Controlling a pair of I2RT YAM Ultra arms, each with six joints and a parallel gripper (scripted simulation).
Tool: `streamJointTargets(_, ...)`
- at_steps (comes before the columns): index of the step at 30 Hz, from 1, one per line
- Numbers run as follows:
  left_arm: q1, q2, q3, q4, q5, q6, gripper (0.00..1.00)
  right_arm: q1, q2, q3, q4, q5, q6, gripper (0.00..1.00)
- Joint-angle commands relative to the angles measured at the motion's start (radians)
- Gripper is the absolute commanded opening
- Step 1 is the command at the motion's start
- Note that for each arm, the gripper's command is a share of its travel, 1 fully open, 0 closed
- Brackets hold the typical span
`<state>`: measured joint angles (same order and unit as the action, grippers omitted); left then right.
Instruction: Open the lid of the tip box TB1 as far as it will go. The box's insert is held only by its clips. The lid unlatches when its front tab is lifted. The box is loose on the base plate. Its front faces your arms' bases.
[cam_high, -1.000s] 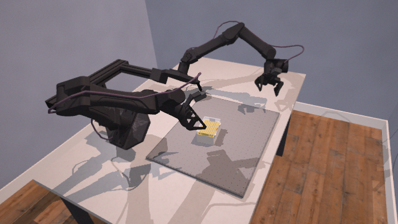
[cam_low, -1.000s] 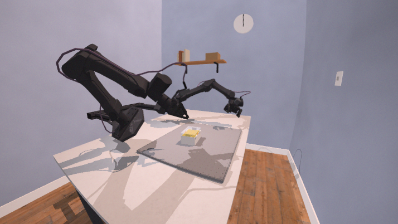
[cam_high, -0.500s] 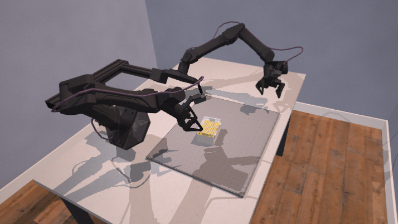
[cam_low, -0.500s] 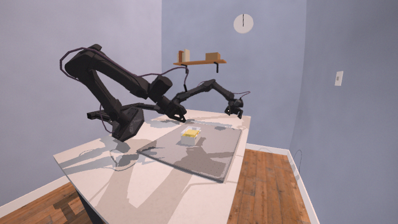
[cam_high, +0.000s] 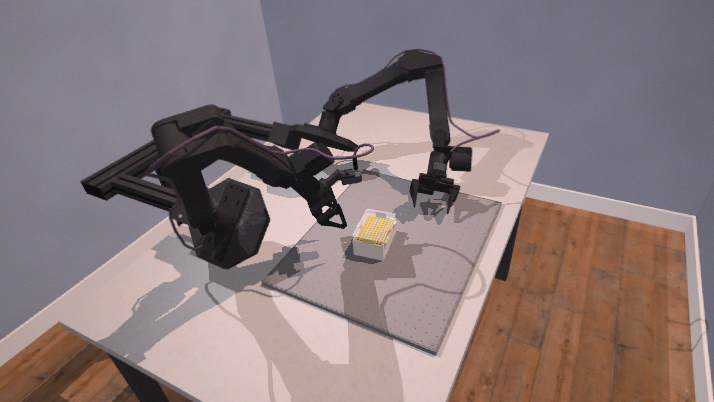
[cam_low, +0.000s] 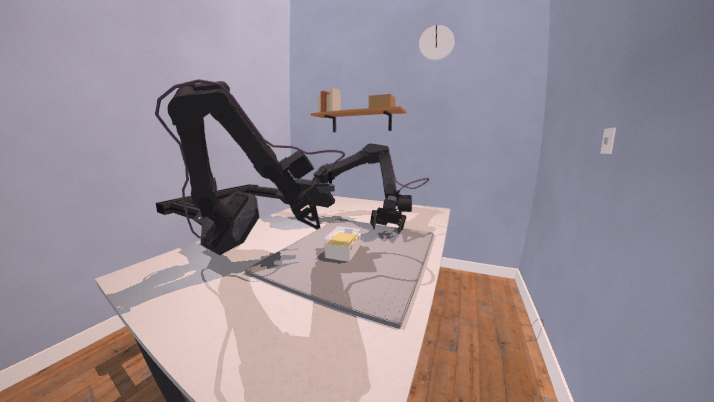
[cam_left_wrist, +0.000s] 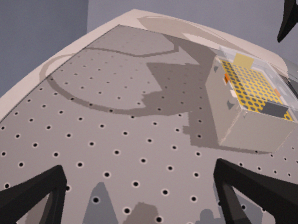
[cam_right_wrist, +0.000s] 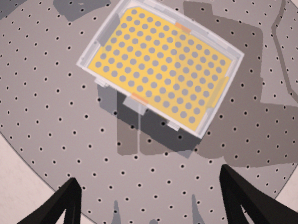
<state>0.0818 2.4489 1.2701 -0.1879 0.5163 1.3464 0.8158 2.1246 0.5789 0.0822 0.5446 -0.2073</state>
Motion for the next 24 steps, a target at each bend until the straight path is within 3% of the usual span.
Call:
streamJointTargets(1, -0.054, -0.012, -0.156, 0.224, 0.046, 0.056, 1.0, 0.045, 0.042, 0.045, -0.032, 0.02, 0.091, 1.0)
streamJointTargets(7, -0.062, 0.042, -0.331, 0.313, 0.061, 0.195, 1.0, 0.056, 0.051, 0.056, -0.044, 0.021, 0.1, 1.0)
streamJointTargets(24, -0.072, 0.072, -0.41, 0.394, 0.068, 0.189, 1.0, 0.05, 0.05, 0.047, -0.033, 0.014, 0.094, 1.0)
